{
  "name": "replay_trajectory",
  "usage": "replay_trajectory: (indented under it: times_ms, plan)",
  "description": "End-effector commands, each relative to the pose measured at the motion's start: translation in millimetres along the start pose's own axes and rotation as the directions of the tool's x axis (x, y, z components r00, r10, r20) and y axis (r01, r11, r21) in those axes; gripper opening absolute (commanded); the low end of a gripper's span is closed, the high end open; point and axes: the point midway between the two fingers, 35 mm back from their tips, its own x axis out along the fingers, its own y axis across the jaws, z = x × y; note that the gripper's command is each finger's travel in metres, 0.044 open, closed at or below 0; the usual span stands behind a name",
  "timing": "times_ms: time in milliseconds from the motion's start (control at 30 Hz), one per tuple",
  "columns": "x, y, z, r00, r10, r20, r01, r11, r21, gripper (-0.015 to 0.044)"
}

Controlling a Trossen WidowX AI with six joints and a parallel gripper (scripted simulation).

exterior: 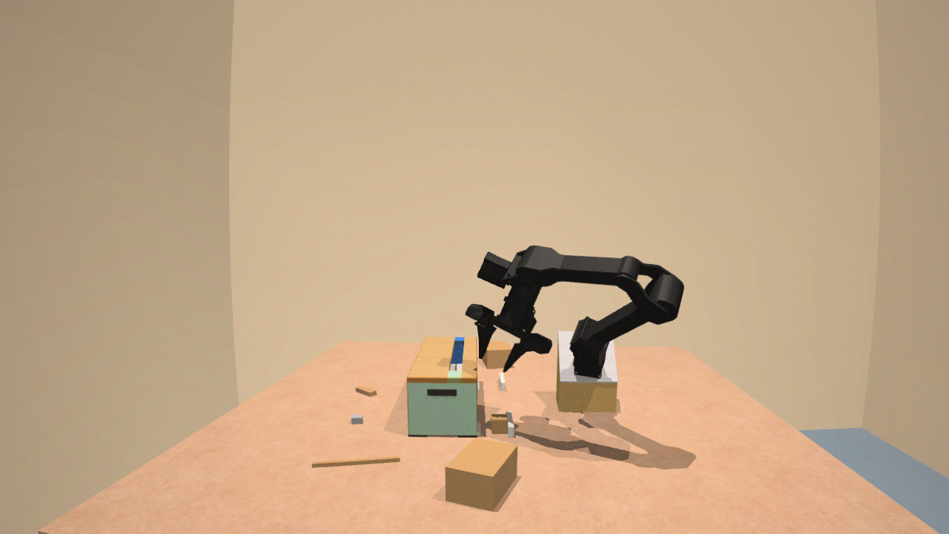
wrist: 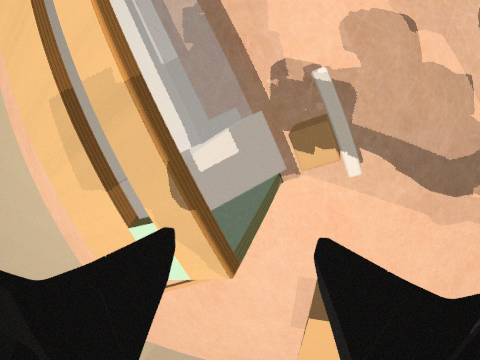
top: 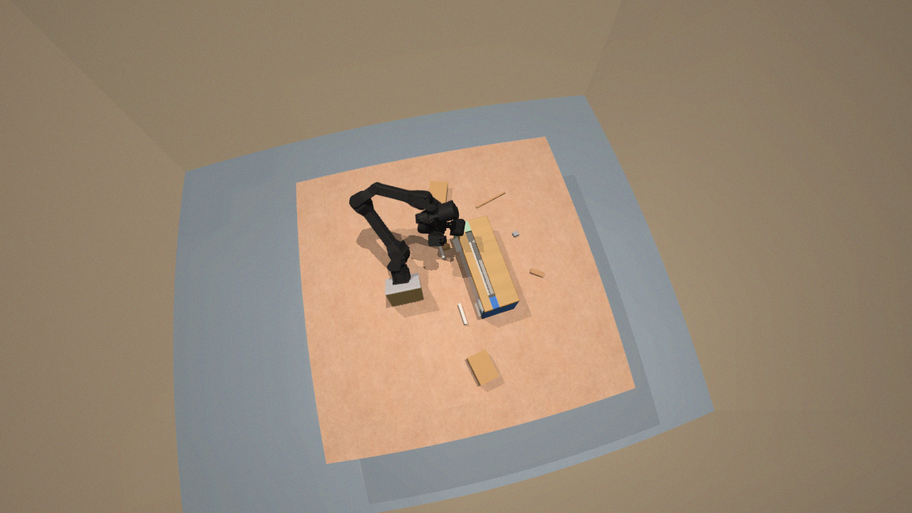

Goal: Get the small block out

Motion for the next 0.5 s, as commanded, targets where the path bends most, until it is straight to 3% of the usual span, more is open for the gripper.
replay_trajectory:
  times_ms: [0, 100, 200, 467]
  plan:
    - [13.4, -4.7, 8.0, 1.000, -0.004, 0.018, 0.016, 0.700, -0.714, 0.0285]
    - [18.4, -6.2, 10.0, 1.000, -0.006, 0.021, 0.022, 0.432, -0.902, 0.0285]
    - [22.3, -7.5, 11.5, 1.000, -0.007, 0.023, 0.025, 0.215, -0.976, 0.0285]
    - [30.8, -10.7, 14.7, 1.000, -0.010, 0.027, 0.022, -0.341, -0.940, 0.0285]
